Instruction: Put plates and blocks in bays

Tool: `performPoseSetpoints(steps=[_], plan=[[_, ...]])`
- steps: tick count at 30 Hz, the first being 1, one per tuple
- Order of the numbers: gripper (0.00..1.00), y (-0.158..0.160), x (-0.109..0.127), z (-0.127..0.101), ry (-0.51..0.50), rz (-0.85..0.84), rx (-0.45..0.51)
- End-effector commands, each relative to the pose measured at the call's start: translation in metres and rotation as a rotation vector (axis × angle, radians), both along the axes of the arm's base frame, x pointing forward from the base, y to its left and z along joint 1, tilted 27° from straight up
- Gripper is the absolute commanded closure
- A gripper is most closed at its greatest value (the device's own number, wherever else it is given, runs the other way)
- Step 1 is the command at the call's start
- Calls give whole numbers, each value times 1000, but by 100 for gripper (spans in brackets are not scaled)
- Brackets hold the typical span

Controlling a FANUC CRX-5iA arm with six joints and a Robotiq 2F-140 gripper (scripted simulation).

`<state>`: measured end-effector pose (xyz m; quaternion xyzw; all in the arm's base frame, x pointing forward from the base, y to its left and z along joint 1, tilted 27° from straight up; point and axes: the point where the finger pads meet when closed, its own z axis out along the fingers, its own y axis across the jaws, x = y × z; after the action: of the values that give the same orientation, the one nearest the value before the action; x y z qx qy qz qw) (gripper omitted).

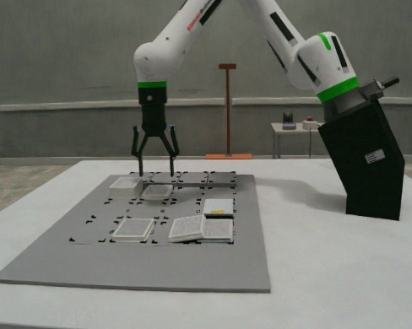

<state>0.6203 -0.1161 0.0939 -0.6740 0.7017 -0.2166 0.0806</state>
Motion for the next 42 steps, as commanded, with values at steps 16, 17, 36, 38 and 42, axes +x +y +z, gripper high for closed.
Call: performPoseSetpoints(steps=[16, 17, 36, 38, 42], plan=[[30, 2, -3, 9, -2, 0, 0], [30, 2, -3, 9, -2, 0, 0], [0, 59, -21, -14, 102, 477, -217], [0, 66, -23, -17, 115, 536, -244], [0, 80, -28, -22, 142, 655, -298]])
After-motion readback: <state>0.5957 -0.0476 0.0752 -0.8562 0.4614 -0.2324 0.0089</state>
